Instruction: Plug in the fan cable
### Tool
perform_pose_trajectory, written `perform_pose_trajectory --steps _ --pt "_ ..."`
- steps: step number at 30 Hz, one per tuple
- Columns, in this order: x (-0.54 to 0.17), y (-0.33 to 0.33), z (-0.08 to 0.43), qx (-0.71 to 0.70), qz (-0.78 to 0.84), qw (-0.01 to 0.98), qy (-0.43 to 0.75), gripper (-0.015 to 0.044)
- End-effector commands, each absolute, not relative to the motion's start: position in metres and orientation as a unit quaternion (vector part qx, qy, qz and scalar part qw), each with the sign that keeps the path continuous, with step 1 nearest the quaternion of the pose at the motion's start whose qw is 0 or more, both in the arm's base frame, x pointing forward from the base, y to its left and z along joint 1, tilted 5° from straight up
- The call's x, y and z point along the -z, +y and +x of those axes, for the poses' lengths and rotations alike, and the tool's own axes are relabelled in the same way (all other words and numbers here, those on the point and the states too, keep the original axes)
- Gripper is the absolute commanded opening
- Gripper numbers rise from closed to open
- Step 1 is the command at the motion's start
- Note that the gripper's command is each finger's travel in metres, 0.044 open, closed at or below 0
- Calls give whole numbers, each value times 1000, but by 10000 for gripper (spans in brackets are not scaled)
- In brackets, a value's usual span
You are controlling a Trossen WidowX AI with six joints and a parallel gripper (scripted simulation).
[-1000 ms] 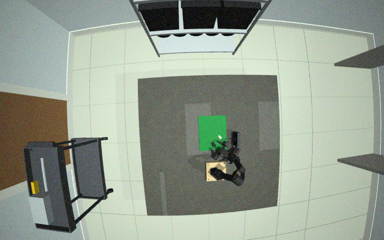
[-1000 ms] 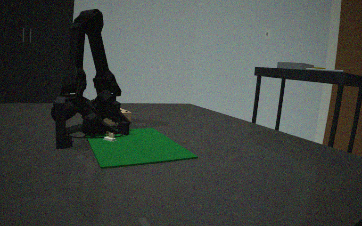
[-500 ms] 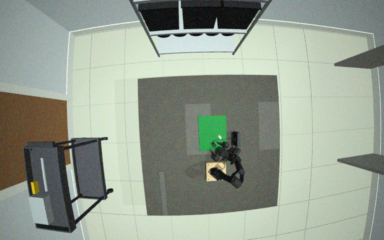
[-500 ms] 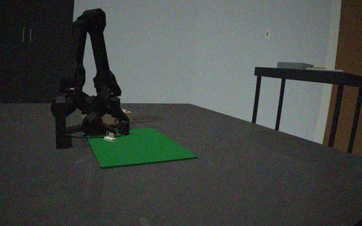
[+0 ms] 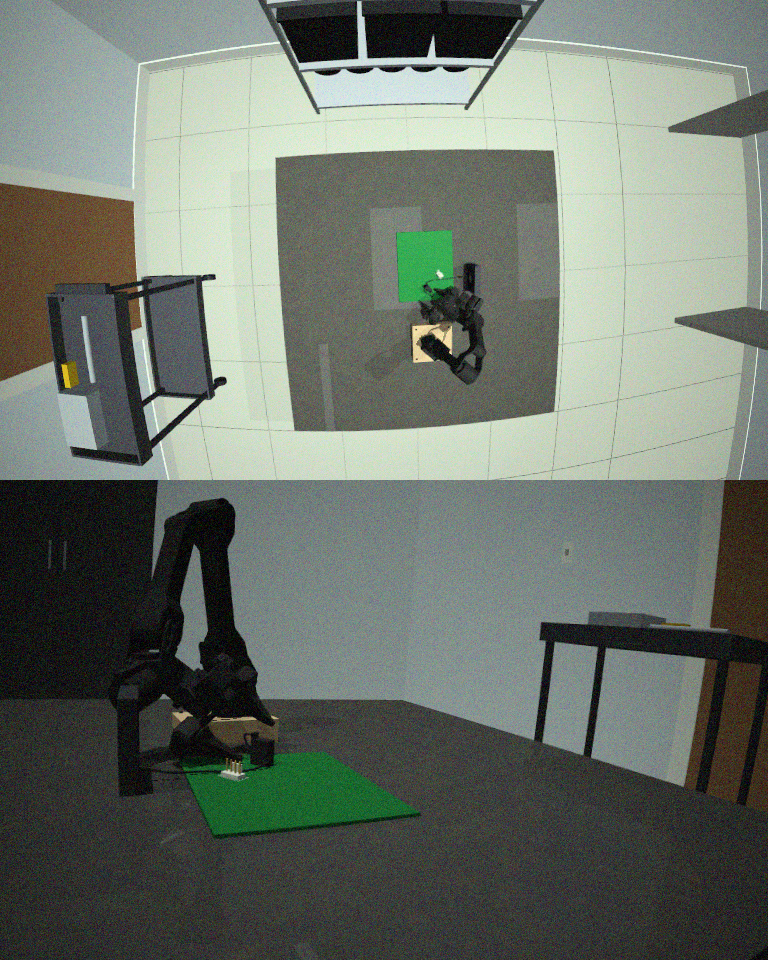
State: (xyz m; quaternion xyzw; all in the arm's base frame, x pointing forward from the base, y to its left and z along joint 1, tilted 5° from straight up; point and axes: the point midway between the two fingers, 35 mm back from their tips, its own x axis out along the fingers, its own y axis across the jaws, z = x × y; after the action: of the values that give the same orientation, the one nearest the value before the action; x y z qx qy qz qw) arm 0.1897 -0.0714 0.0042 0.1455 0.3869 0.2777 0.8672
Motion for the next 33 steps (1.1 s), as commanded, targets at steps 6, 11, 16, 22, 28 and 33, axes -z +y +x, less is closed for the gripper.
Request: perform_pose_trajectory --steps 6,11,16,22,28,33 --pt "-15 -61 241 -347 -40 761 546 440" --pt "-14 -62 238 -347 -40 761 546 440" --pt "-14 -62 237 -347 -40 761 546 440" --pt "-14 -62 236 -347 -40 761 546 440" --pt "-14 -62 234 -347 -40 761 546 440" --pt "-18 -61 241 -342 -46 754 559 440"
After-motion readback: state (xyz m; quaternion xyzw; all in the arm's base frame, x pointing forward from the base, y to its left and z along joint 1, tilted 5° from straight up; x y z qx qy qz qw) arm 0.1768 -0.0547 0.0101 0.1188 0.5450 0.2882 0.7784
